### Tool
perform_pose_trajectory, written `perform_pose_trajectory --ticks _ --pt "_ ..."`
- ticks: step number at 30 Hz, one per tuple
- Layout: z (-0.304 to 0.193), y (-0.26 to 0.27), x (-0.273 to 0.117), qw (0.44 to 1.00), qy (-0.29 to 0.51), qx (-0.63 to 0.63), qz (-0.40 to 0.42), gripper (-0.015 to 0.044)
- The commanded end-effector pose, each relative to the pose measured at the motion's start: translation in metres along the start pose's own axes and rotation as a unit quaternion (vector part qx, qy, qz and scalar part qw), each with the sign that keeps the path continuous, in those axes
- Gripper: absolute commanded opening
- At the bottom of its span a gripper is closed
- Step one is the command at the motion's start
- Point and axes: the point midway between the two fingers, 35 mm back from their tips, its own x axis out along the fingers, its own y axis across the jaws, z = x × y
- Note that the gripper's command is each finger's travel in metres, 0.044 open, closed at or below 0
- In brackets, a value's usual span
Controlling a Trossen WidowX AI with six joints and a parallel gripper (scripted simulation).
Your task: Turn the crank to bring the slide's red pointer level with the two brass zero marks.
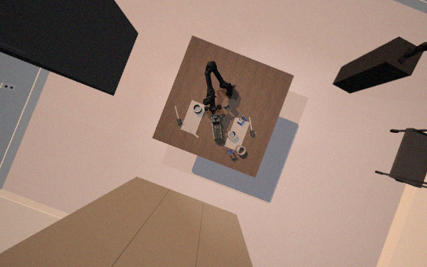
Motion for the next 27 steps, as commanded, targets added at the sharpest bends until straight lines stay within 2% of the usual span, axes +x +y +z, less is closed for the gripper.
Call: perform_pose_trajectory --ticks 1,27 --pt "-0.0036 0.0078 0.0037 1.000 0.006 -0.001 0.010 0.0000" --pt "-0.0046 0.0132 0.0046 1.000 0.006 -0.001 0.010 0.0000"
